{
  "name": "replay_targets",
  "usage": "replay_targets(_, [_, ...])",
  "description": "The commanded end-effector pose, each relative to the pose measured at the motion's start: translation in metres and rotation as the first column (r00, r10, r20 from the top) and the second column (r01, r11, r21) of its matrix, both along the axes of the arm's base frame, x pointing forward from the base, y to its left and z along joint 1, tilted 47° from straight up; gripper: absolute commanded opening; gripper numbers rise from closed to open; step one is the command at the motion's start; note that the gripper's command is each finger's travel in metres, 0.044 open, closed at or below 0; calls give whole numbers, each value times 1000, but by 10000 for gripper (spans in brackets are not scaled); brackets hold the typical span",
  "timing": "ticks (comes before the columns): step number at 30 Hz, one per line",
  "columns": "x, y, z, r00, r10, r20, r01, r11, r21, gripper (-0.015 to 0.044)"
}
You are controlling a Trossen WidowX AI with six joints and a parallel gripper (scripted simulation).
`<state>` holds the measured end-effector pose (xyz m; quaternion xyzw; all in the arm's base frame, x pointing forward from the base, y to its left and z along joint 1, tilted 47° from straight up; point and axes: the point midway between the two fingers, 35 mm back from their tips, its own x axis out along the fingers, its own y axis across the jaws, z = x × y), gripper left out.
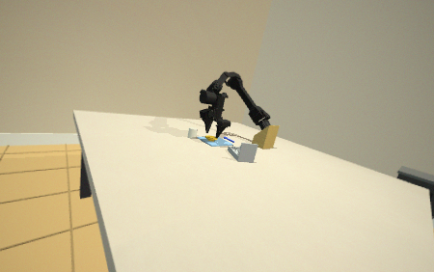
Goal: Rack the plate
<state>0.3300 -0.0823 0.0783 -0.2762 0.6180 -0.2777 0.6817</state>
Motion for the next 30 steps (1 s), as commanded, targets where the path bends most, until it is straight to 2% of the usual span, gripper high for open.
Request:
replay_targets(1, [-1,-5,-5,1000,4,-6,-4,1000,-4,400])
replay_targets(13, [-1,-18,-15,1000,3,-6,-4,1000,-7,400])
replay_targets(15, [-1,-18,-15,1000,3,-6,-4,1000,-7,358])
replay_targets(21, [-1,-18,-15,1000,3,-6,-4,1000,-7,358])
replay_targets(30, [-1,-18,-15,1000,3,-6,-4,1000,-7,298])
